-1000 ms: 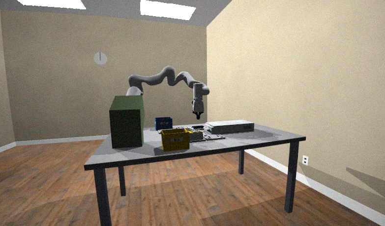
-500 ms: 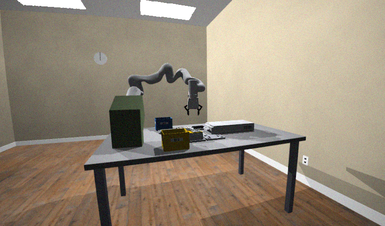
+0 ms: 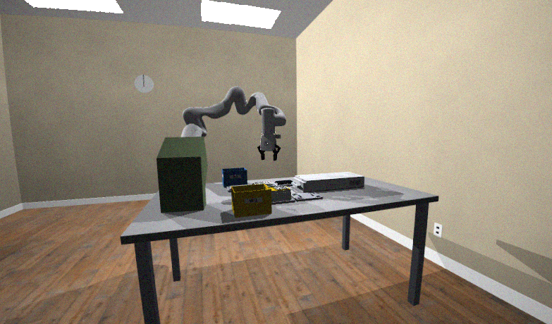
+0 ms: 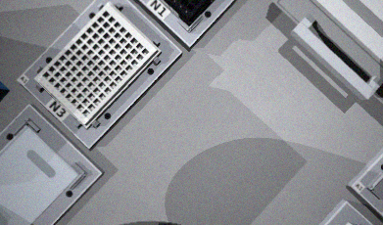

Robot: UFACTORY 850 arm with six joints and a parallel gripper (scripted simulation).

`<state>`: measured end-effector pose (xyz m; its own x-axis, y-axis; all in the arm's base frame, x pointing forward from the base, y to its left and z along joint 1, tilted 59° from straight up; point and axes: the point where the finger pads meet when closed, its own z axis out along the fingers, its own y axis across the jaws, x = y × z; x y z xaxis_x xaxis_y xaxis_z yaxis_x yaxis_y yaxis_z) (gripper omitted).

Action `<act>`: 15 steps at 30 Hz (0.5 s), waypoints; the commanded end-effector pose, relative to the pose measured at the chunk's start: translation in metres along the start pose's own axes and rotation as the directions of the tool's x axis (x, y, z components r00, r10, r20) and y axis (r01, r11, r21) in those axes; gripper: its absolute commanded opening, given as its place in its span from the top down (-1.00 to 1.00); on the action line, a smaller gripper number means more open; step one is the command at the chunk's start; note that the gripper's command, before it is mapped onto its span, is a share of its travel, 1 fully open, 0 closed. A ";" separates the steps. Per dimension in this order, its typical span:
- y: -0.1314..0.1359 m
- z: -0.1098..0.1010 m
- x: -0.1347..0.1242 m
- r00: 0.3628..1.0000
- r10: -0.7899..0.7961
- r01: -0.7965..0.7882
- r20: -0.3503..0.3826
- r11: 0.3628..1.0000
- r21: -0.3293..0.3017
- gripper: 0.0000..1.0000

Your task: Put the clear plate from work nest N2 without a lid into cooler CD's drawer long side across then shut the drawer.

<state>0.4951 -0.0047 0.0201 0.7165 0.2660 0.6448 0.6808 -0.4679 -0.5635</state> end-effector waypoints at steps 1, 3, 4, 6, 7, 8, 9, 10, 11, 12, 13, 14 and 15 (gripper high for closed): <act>-0.009 -0.011 -0.010 0.994 0.114 -0.114 0.002 0.994 -0.001 -1.00; -0.015 -0.016 -0.016 0.984 0.180 -0.180 0.002 0.984 -0.001 -1.00; -0.018 -0.019 -0.019 0.977 0.212 -0.212 0.002 0.977 -0.001 -1.00; -0.023 -0.025 -0.026 0.961 0.277 -0.277 0.002 0.961 -0.001 -1.00; -0.026 -0.027 -0.029 0.951 0.309 -0.309 0.002 0.951 -0.001 -1.00; -0.029 -0.030 -0.032 0.940 0.340 -0.340 0.002 0.940 -0.001 -1.00; -0.032 -0.033 -0.035 0.928 0.371 -0.371 0.001 0.928 -0.001 -1.00; -0.034 -0.036 -0.038 0.916 0.402 -0.402 0.001 0.916 -0.001 -1.00; -0.035 -0.036 -0.038 0.902 0.432 -0.432 0.001 0.902 -0.001 -1.00; -0.035 -0.036 -0.038 0.887 0.462 -0.462 0.001 0.887 -0.001 -1.00; -0.035 -0.036 -0.038 0.887 0.462 -0.462 0.001 0.887 -0.001 -1.00; -0.035 -0.036 -0.038 0.887 0.462 -0.462 0.001 0.887 -0.001 -1.00; -0.035 -0.036 -0.038 0.871 0.492 -0.492 0.001 0.871 -0.002 -1.00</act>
<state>0.4381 -0.0280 0.0332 0.9453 0.0253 0.3252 0.2870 -0.5385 -0.7923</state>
